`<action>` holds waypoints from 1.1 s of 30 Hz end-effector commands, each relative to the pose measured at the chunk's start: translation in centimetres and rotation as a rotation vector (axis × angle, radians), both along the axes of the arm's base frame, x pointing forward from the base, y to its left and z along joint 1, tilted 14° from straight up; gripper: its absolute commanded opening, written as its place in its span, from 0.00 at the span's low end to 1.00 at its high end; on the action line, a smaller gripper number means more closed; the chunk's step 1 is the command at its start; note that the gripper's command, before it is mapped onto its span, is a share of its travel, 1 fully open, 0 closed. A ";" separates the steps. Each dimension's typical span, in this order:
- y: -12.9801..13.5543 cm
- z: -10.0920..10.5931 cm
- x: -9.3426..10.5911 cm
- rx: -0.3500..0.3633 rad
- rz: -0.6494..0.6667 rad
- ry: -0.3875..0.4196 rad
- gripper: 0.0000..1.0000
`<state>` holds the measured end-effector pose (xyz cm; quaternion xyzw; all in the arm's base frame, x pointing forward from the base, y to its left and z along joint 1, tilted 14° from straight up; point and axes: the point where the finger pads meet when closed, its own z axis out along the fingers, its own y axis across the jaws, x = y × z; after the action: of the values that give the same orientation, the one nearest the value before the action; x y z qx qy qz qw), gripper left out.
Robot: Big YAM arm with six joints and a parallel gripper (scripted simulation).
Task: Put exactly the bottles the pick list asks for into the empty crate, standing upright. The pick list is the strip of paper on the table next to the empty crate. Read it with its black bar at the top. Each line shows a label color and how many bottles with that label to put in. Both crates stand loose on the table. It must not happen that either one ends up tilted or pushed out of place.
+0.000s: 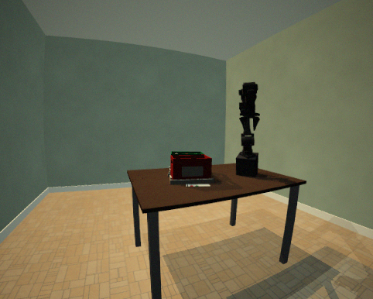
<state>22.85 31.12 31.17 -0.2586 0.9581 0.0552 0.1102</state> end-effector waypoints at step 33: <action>0.0 2.3 1.2 0.040 -0.007 -0.029 0.61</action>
<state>23.11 30.93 31.17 -0.2564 0.9587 0.0549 0.1103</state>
